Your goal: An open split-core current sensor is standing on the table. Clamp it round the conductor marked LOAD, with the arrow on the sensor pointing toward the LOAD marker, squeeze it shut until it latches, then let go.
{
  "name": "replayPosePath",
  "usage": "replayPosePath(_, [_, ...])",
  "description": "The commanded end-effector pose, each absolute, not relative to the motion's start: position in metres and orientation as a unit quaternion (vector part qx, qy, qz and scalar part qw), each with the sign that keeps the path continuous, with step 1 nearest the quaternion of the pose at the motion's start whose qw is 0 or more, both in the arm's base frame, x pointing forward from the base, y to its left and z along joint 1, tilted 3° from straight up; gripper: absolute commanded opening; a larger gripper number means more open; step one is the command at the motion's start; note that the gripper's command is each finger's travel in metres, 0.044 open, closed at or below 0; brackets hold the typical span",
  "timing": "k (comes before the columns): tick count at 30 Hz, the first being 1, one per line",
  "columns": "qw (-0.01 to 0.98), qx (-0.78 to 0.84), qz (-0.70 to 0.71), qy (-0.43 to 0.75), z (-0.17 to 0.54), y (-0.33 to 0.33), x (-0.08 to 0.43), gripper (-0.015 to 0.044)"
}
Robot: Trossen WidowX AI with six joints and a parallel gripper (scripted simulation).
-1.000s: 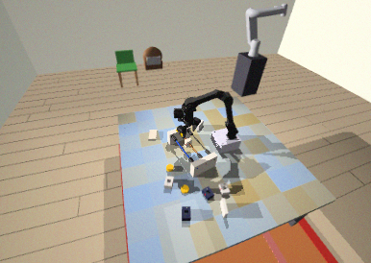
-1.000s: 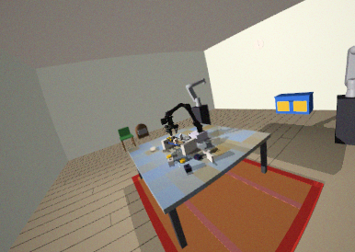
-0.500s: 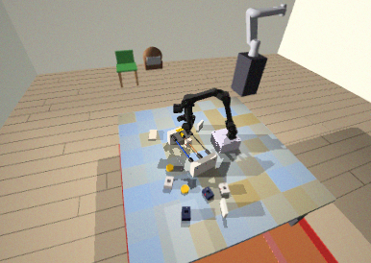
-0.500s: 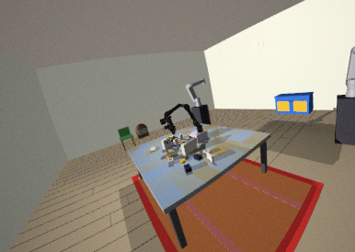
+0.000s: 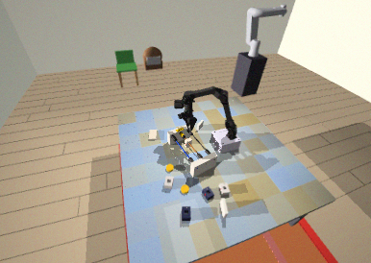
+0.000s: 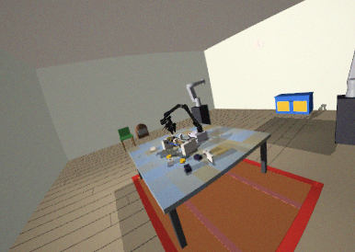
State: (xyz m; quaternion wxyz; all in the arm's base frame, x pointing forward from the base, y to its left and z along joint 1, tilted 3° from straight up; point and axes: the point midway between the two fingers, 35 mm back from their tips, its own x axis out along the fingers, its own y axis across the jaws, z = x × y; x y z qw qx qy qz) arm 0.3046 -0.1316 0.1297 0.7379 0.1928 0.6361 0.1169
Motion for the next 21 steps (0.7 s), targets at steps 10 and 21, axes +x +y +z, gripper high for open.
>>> replayPosePath(10, [0.847,-0.104,0.391,0.344,0.141,-0.190,0.284,0.0440])
replayPosePath(21, [0.848,-0.193,0.412,0.273,0.145,-0.201,0.280,0.0440])
